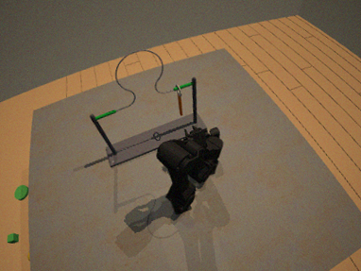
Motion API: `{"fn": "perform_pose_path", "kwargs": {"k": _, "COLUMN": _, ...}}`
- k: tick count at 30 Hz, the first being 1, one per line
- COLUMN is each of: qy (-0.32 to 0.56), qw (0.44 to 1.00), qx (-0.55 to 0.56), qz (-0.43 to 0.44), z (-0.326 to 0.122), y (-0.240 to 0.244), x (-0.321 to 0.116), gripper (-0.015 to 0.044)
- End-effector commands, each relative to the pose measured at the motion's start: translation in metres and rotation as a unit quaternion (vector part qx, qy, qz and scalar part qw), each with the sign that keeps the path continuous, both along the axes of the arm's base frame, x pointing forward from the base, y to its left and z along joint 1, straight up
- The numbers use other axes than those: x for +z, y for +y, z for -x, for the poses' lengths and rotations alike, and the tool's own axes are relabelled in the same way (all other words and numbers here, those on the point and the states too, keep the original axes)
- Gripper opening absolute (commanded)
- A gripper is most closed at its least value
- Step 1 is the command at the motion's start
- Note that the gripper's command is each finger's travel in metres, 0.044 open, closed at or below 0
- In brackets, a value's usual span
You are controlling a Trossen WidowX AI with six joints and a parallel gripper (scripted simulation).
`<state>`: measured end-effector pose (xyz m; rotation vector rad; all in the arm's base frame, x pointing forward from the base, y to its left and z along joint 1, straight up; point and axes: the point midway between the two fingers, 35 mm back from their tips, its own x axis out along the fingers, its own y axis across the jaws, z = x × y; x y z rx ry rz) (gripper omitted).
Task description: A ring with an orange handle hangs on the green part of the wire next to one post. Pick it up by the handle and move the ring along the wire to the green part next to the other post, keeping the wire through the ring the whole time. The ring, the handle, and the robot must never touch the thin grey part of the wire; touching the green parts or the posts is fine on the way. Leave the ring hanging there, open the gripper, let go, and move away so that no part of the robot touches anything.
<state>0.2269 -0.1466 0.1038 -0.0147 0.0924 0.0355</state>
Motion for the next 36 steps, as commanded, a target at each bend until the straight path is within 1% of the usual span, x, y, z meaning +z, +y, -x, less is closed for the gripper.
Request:
{"fn": "perform_pose_path", "kwargs": {"k": 1, "qy": -0.003, "qw": 1.000, "qx": 0.000, "qz": 0.001, "z": -0.015, "y": 0.000, "x": 0.015, "gripper": 0.0160}}
{"fn": "perform_pose_path", "kwargs": {"k": 5, "qy": -0.007, "qw": 1.000, "qx": 0.000, "qz": 0.000, "z": -0.025, "y": 0.003, "x": 0.027, "gripper": 0.0160}}
{"fn": "perform_pose_path", "kwargs": {"k": 14, "qy": -0.007, "qw": 1.000, "qx": 0.000, "qz": 0.000, "z": -0.031, "y": 0.000, "x": 0.027, "gripper": 0.0160}}
{"fn": "perform_pose_path", "kwargs": {"k": 36, "qy": -0.007, "qw": 1.000, "qx": 0.000, "qz": 0.001, "z": -0.064, "y": -0.002, "x": 0.026, "gripper": 0.0160}}
